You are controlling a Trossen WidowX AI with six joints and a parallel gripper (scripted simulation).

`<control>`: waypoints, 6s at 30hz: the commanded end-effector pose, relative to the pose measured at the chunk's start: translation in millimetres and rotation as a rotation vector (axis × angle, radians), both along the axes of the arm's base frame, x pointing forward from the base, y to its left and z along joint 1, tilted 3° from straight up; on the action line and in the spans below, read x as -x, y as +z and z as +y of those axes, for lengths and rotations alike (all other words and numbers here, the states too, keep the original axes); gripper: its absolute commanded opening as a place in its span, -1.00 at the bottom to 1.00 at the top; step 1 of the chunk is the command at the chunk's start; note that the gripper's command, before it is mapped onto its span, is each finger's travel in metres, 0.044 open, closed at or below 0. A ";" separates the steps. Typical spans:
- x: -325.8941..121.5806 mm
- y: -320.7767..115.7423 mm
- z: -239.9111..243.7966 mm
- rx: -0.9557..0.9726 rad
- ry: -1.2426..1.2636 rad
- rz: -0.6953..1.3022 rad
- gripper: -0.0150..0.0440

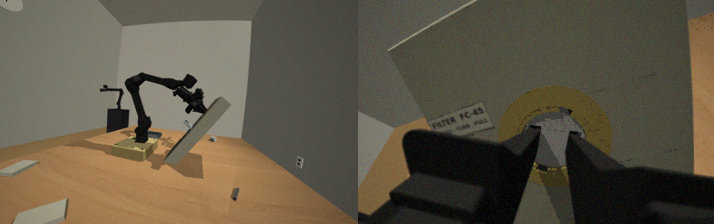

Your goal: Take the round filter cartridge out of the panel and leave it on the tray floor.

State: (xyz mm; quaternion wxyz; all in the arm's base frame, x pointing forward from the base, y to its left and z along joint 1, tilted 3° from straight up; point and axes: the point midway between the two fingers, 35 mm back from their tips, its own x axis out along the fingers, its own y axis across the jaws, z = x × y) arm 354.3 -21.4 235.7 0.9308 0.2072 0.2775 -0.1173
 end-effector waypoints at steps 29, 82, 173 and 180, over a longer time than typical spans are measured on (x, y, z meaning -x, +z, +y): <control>-4.8 -3.4 0.6 0.887 0.619 0.110 -0.49; 82.8 -3.4 8.4 1.169 0.820 0.151 -0.49; 77.6 -46.5 1.0 0.269 0.321 0.474 0.54; 74.6 -52.9 0.4 0.269 0.321 0.474 0.54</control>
